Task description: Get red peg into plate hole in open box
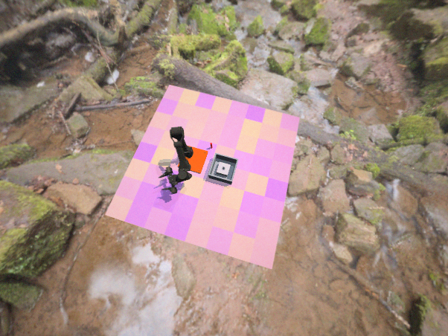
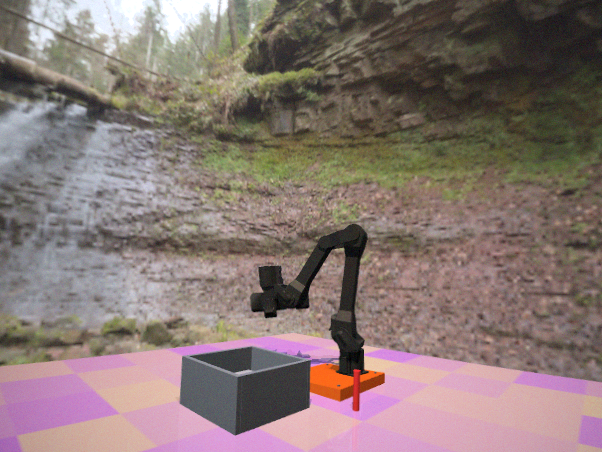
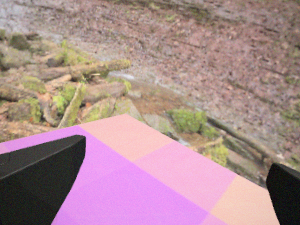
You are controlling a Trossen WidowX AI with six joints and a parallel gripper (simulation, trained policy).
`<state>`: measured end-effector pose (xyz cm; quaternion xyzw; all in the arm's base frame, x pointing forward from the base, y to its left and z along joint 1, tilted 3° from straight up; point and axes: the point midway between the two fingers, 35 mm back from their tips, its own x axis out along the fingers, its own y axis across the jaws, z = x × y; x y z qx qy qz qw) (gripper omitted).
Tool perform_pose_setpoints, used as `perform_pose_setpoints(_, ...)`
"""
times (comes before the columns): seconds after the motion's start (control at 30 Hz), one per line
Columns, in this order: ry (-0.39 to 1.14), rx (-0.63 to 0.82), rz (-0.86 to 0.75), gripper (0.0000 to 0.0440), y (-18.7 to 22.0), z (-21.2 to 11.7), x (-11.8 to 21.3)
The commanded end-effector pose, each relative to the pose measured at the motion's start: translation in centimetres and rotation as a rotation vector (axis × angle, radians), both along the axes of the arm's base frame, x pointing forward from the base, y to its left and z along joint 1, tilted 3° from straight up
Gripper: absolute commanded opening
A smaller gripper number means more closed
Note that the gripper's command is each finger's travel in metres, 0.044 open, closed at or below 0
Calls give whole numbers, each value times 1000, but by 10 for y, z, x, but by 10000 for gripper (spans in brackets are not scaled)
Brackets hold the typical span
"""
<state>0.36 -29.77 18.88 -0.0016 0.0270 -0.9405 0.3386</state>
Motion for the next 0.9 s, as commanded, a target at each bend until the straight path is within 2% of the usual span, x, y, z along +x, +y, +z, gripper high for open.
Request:
perform_pose_setpoints(0.0,5,7,18,416,-2,1,4)
perform_pose_setpoints(0.07,15,22,65,440,-6,4,14)
perform_pose_setpoints(0.43,0,59,440,440,-14,24,115)
perform_pose_setpoints(0.87,-52,166,874,440,31,35,231)
